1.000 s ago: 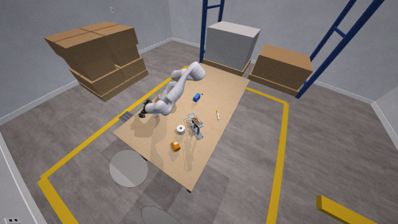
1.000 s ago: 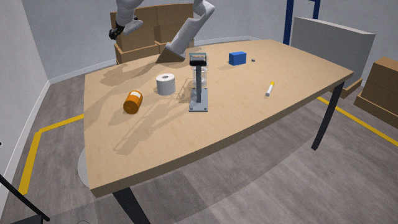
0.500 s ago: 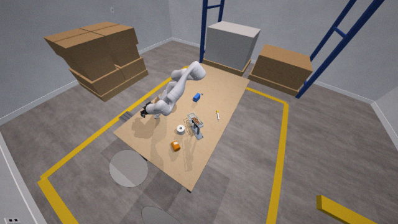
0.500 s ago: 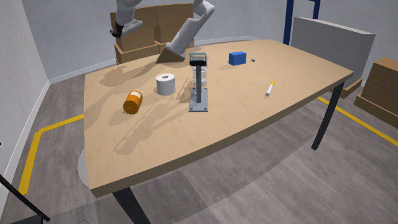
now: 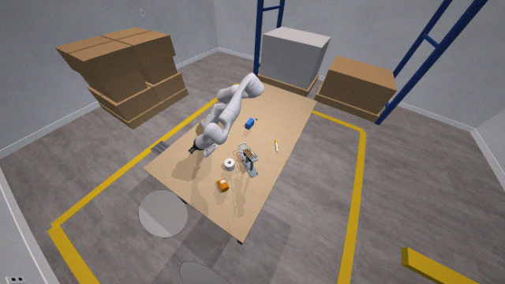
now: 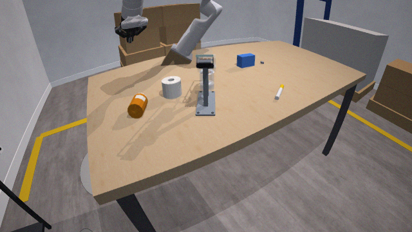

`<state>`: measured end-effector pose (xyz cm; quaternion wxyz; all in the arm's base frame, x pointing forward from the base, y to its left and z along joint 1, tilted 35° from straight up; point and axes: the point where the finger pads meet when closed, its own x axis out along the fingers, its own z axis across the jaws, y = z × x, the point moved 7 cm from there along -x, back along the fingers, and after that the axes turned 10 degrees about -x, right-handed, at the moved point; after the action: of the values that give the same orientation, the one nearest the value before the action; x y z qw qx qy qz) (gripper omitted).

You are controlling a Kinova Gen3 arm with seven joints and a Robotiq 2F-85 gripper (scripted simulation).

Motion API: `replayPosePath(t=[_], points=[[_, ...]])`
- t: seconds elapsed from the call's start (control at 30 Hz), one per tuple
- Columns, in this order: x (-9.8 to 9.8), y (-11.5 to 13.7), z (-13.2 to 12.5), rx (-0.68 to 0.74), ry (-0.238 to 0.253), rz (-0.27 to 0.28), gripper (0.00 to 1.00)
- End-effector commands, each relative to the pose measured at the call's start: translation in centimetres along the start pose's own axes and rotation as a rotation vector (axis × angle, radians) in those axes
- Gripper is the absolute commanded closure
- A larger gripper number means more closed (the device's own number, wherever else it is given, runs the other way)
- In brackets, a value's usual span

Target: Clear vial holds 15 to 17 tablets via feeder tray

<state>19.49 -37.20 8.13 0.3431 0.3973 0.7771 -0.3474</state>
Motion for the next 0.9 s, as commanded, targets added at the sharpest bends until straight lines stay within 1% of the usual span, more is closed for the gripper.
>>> replayPosePath(t=[0.0,0.1,0.17,0.33,0.47,0.57,0.67,0.73,0.87], points=[[-4.1,2.4,0.3,0.114,-0.038,0.083,1.00],[-7.5,5.0,0.2,0.214,-0.049,0.180,1.00],[-7.5,5.0,0.2,0.214,-0.049,0.180,1.00],[-13.8,9.1,-0.9,0.351,-0.042,0.347,1.00],[-18.8,11.9,-2.5,0.428,-0.014,0.469,1.00],[-22.3,13.7,-4.0,0.466,0.014,0.546,1.00],[-25.2,15.1,-5.5,0.491,0.043,0.609,1.00],[-25.2,15.1,-5.5,0.491,0.043,0.609,1.00],[-28.3,16.4,-7.5,0.509,0.079,0.669,1.00]])
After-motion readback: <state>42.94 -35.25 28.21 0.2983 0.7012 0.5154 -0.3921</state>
